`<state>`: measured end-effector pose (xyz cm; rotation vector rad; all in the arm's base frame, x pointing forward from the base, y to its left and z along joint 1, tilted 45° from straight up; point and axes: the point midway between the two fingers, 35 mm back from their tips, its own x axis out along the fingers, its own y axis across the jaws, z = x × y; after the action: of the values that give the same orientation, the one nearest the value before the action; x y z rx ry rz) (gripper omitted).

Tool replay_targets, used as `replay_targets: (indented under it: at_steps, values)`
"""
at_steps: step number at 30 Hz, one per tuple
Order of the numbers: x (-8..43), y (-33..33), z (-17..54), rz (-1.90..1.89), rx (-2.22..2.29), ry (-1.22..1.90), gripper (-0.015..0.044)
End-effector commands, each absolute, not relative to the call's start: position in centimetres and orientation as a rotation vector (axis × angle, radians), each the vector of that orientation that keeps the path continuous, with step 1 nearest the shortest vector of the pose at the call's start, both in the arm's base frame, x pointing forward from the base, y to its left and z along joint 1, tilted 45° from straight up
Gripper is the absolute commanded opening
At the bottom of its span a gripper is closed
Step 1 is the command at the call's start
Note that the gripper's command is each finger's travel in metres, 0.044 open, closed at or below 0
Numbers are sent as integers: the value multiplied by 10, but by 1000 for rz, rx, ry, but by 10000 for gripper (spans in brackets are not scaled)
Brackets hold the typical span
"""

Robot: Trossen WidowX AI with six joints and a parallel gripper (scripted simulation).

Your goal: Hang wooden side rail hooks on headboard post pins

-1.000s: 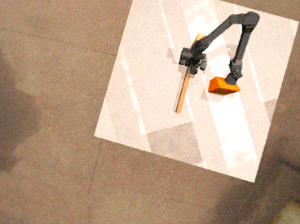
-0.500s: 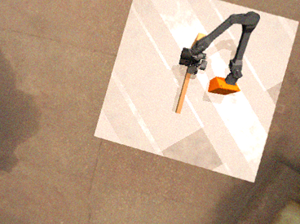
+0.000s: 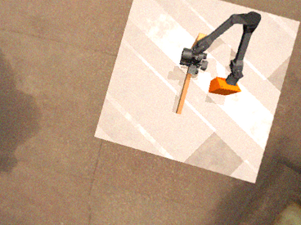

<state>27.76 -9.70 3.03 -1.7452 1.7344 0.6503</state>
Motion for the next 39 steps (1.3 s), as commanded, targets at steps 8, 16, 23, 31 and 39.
replay_targets:
  at_steps: [8, 16, 23, 31, 39]
  values:
    - [279, -93, 33, 654, -1754, 1728, 0]
    - [279, -92, 34, 654, -1754, 1728, 0]
    - [279, -93, 34, 654, -1754, 1728, 0]
    - [280, -94, 34, 654, -1755, 1728, 0]
    - [279, -95, 34, 654, -1755, 1729, 0]
